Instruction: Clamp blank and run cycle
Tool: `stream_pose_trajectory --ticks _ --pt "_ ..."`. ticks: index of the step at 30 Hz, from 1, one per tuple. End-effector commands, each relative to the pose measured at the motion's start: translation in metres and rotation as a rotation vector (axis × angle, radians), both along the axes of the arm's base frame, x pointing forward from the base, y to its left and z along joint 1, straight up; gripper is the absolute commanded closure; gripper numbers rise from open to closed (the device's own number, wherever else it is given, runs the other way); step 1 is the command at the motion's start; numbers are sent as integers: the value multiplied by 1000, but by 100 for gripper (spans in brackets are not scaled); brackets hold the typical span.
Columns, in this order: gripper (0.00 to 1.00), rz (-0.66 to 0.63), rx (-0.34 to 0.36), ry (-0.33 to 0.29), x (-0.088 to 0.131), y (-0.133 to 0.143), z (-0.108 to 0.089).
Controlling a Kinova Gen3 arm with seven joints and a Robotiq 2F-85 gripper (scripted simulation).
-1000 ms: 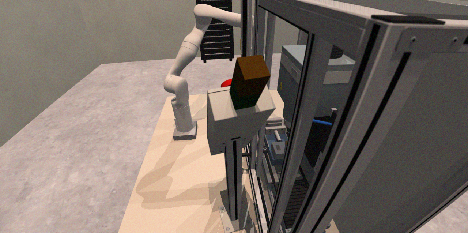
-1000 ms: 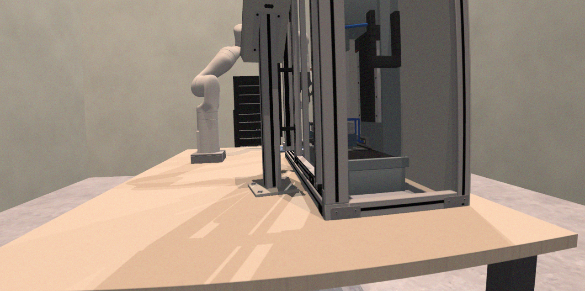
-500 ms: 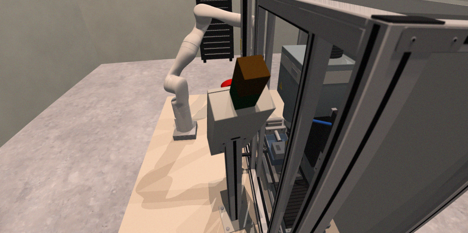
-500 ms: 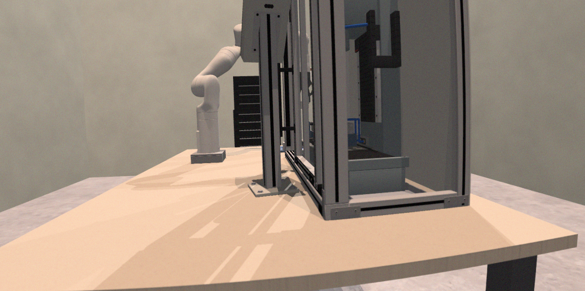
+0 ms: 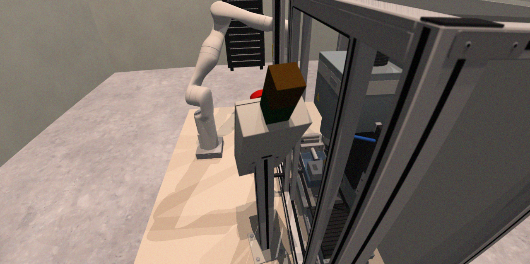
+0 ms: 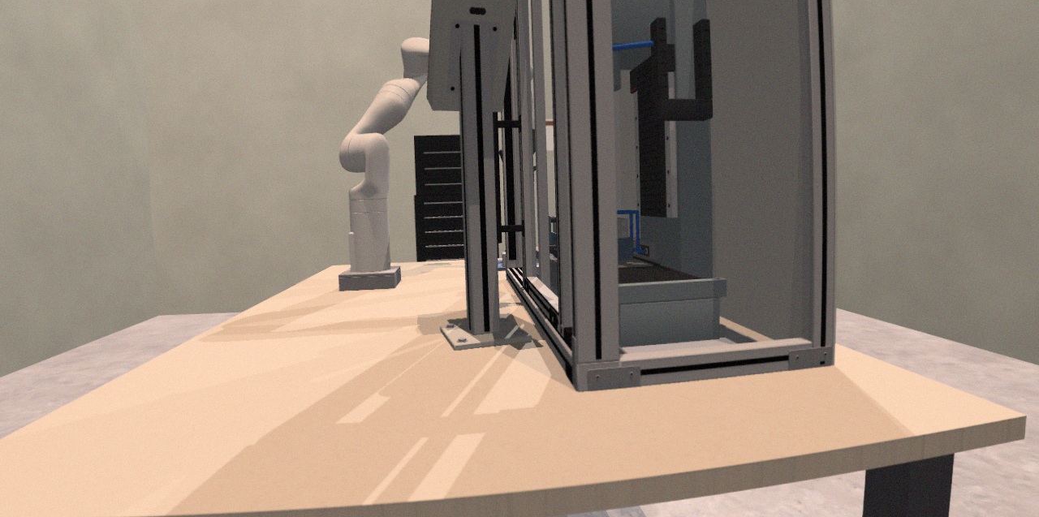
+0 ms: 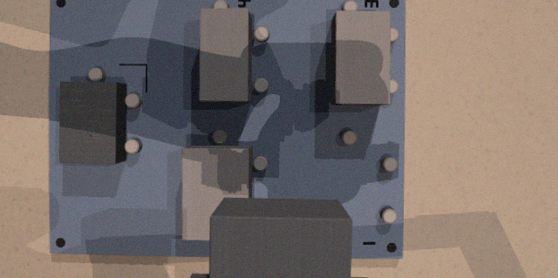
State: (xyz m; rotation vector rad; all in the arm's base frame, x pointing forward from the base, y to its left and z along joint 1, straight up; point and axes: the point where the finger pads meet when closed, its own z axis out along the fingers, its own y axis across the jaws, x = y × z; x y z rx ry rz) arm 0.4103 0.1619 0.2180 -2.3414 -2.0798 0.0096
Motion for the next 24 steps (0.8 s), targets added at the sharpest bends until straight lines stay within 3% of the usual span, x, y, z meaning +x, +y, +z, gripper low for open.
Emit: stream_pose_trajectory --ticks 1,4,9,21,24 --pt "90 15 1 -14 0 2 3" --pt "90 15 1 -14 0 2 3" --pt "90 15 1 -13 -51 4 2" --pt "90 15 1 -13 -51 4 2" --pt "90 12 1 -9 -82 5 2"
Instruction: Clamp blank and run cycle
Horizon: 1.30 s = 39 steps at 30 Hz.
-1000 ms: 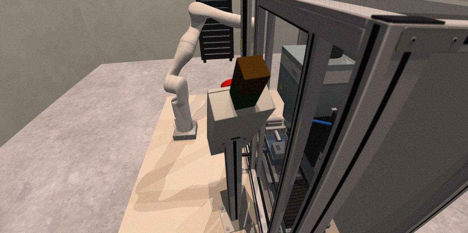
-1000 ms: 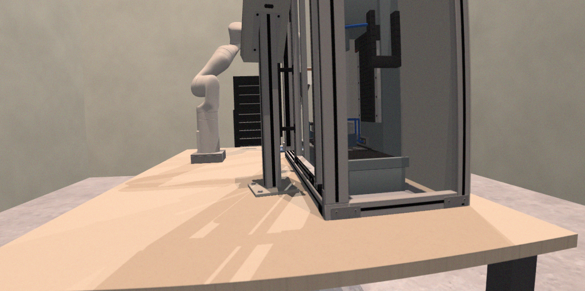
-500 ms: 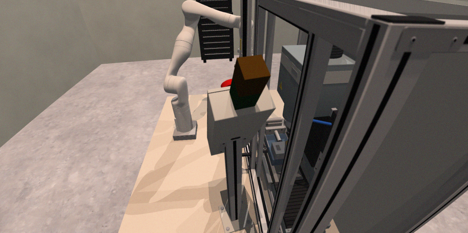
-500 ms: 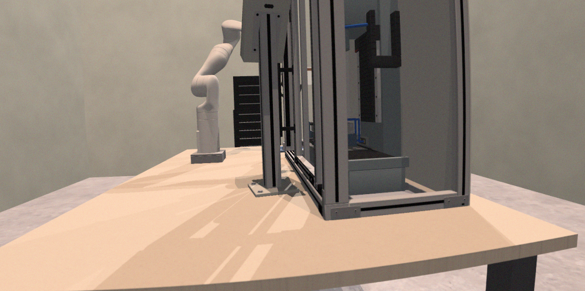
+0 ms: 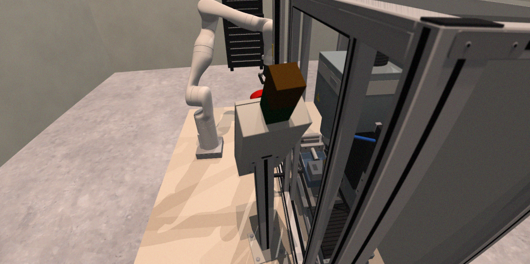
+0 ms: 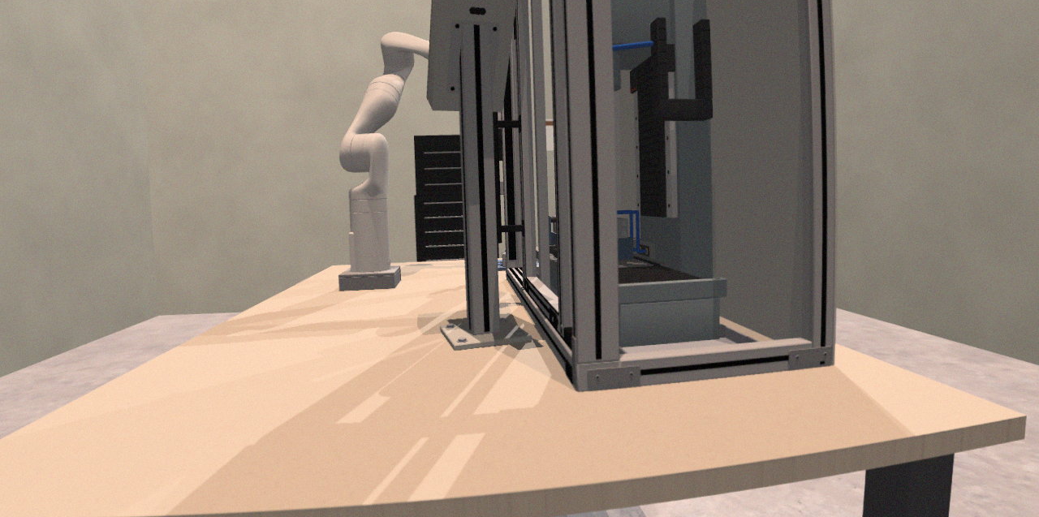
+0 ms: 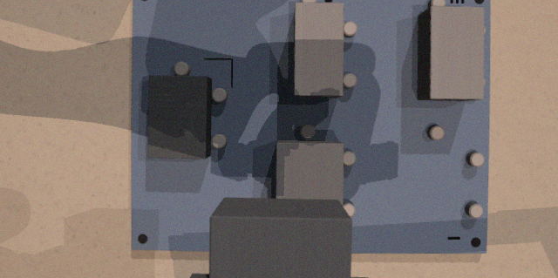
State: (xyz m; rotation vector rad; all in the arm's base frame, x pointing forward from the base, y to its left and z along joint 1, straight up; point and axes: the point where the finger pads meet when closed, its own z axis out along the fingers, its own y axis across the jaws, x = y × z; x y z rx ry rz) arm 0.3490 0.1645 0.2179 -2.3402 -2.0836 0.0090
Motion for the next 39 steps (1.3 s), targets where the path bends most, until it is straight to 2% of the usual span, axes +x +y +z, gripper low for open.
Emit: stream_pose_trajectory --ticks 1,2,14,19,31,36,39 --pt "90 11 2 -10 -31 3 2" --pt "90 12 2 -12 -41 4 2" --pt "90 12 2 -12 -41 4 2" --pt "90 13 2 -11 -91 5 4" --pt "90 13 2 -11 -91 5 4" --pt "90 13 2 -11 -140 8 5" --pt "90 13 2 -11 -140 8 5"
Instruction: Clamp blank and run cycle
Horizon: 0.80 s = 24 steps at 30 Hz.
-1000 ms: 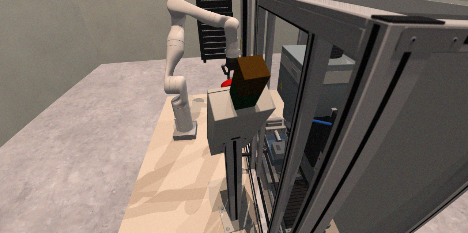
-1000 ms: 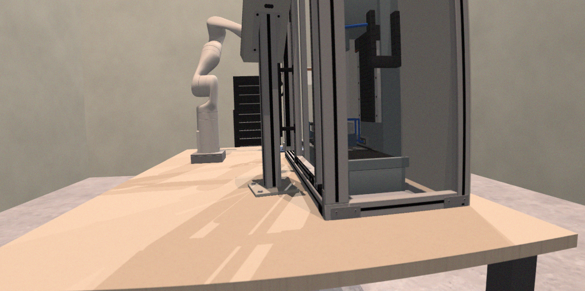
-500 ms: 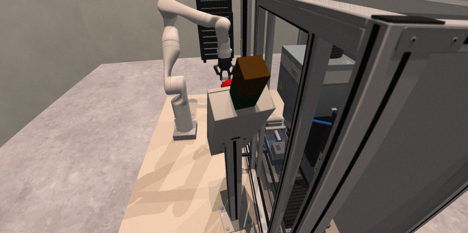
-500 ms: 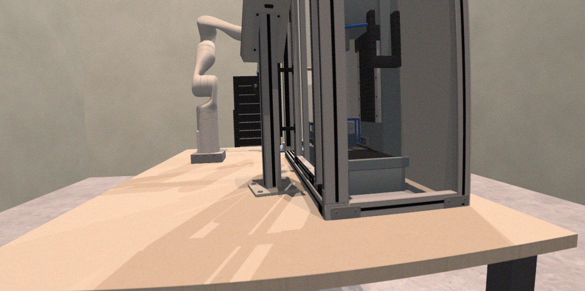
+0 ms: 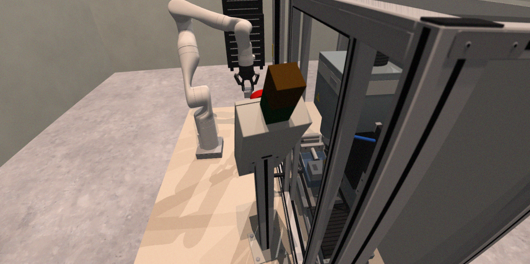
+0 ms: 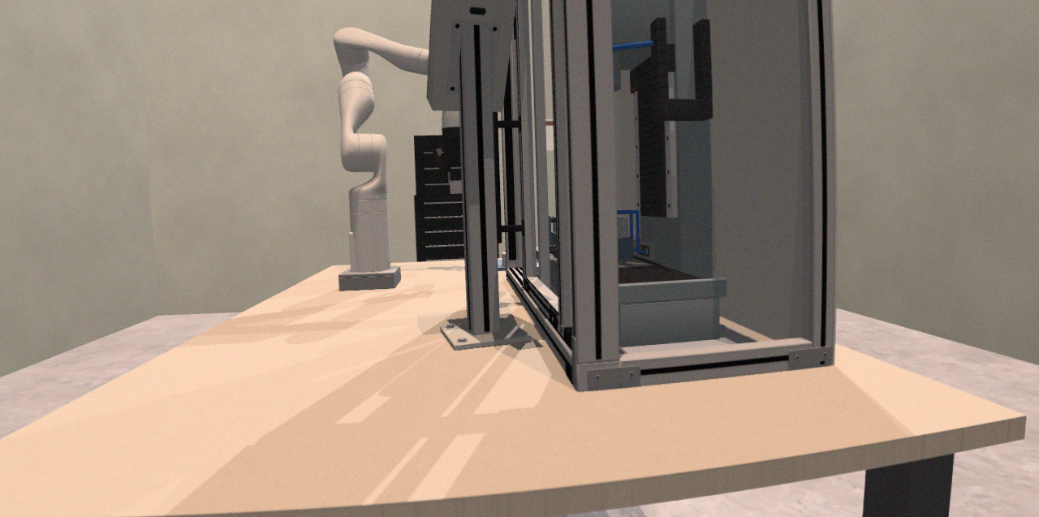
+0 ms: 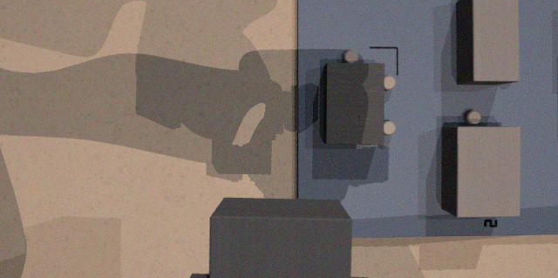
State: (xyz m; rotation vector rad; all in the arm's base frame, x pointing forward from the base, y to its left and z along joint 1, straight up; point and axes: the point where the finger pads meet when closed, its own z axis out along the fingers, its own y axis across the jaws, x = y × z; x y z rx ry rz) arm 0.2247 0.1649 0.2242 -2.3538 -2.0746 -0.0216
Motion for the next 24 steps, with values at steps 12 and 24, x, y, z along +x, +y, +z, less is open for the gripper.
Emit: stream_pose_trajectory --ticks 12,24 --pt "90 25 -7 3 -15 7 -1" --pt "90 23 -8 6 -18 8 -1"
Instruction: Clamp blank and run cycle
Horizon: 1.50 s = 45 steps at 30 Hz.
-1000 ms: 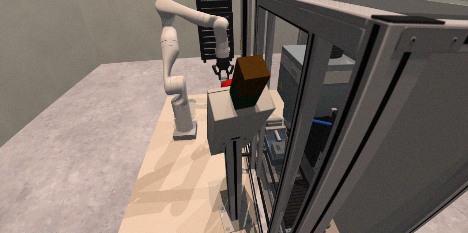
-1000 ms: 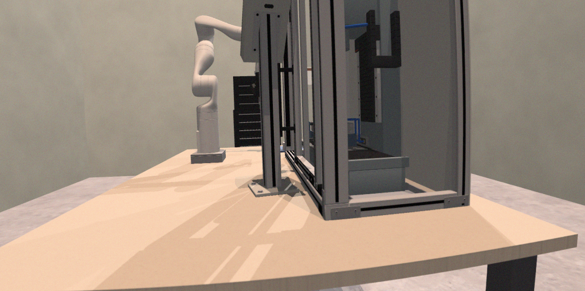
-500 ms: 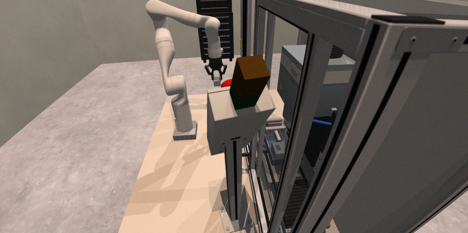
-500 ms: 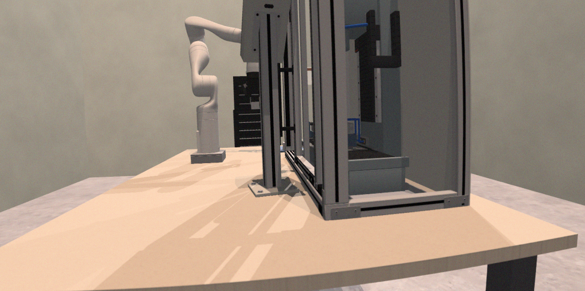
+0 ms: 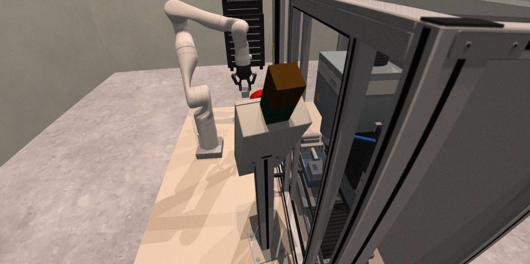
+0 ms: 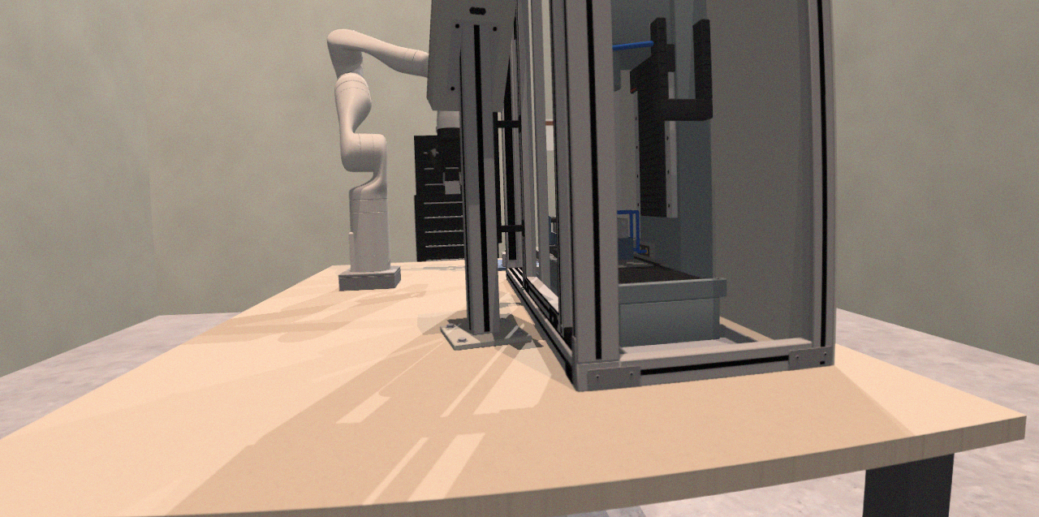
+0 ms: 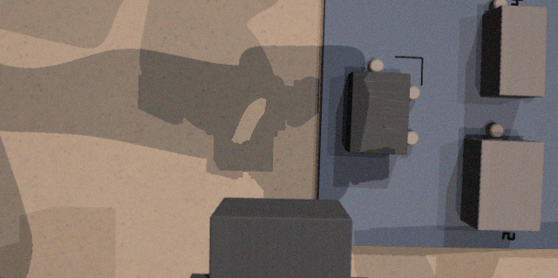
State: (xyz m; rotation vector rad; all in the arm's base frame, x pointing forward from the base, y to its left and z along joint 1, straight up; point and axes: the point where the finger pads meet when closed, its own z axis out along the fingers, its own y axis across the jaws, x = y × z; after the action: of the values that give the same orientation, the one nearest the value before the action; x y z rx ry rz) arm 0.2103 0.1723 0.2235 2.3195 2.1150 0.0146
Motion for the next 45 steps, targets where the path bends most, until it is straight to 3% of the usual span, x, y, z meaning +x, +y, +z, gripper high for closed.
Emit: stream_pose_trajectory --ticks 1,7,19,24,36,41,45 --pt "90 -11 0 7 -3 0 0" --pt "90 -230 2 3 -3 0 0" --pt "90 -230 2 3 -3 0 0" --pt "90 -444 3 2 -4 0 -1" --pt "90 -444 3 2 -4 0 -1" --pt "90 -659 4 6 -5 0 -1" --pt "90 -659 4 6 -5 0 -1"
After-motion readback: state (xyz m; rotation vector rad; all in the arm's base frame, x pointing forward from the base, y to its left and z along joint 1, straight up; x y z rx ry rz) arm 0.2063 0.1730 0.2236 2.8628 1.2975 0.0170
